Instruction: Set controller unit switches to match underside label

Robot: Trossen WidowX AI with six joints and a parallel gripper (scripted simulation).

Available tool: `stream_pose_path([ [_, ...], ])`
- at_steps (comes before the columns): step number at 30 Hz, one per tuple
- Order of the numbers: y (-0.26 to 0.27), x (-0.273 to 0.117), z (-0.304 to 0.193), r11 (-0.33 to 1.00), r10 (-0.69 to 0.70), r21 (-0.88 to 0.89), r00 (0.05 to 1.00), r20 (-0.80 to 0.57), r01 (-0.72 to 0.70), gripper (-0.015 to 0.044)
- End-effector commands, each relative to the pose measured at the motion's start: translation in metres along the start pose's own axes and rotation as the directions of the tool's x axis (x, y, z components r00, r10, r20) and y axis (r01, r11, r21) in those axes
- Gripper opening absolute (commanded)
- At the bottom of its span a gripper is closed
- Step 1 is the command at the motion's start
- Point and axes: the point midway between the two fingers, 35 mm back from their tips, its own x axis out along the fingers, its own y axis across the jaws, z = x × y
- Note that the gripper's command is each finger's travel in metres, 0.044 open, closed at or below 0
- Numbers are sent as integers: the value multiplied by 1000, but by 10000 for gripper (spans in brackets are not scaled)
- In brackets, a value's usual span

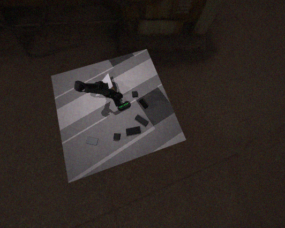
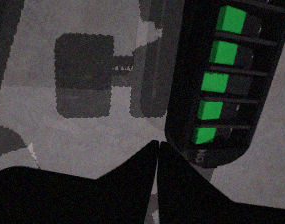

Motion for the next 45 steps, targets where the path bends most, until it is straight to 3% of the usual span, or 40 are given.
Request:
stream_pose_path([
  [1,1,1,-2,1000,-7,-2,1000,-5,7,0],
  [45,14,55,-2,1000,-13,-6,1000,2,13,0],
])
